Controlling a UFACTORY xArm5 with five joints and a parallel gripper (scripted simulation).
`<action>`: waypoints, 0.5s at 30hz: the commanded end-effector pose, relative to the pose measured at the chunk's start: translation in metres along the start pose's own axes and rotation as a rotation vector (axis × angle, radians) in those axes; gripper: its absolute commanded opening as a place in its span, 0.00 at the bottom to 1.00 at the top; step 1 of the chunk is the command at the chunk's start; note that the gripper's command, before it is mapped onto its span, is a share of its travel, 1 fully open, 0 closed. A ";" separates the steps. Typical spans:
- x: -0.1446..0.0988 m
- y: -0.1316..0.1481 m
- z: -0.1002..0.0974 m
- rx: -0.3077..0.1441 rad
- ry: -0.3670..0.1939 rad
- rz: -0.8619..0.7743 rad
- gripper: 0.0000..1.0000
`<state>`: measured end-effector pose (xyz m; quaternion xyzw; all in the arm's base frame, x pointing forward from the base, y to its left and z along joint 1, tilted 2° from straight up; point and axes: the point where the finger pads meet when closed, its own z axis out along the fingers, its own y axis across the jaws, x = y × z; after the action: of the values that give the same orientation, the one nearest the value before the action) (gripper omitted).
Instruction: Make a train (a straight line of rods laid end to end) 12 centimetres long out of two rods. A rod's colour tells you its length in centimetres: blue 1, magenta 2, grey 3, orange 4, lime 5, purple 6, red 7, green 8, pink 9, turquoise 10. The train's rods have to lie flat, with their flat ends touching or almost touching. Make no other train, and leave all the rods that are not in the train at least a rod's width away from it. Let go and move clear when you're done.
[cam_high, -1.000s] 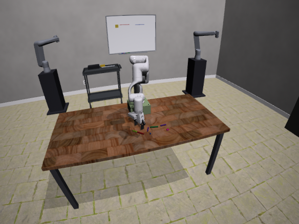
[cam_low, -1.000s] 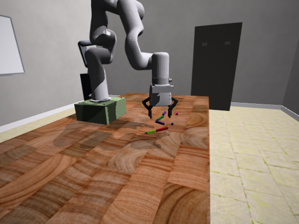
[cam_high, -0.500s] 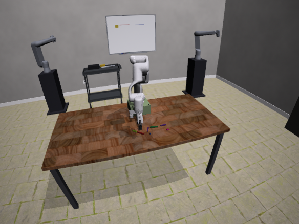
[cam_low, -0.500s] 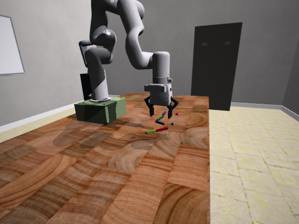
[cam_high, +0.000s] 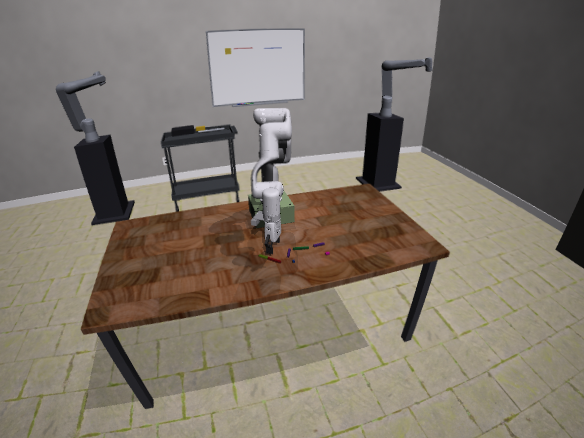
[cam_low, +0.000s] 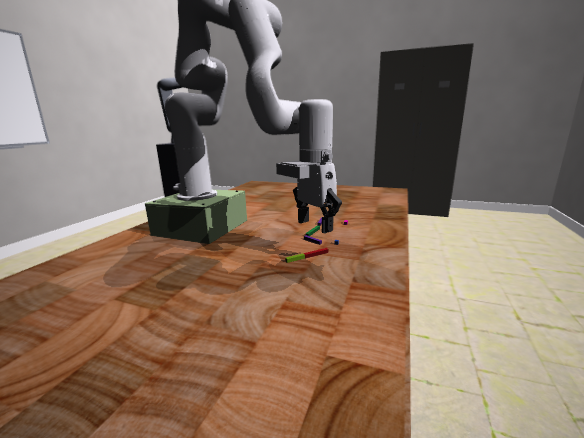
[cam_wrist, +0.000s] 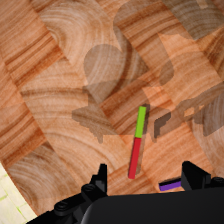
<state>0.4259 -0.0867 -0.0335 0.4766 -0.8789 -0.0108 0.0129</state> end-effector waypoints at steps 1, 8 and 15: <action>-0.001 -0.001 -0.002 0.003 -0.001 0.134 1.00; -0.001 -0.001 -0.002 0.003 -0.001 0.159 1.00; -0.001 -0.001 -0.002 0.003 -0.001 0.159 0.24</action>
<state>0.4266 -0.0860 -0.0327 0.4055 -0.9140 -0.0099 0.0140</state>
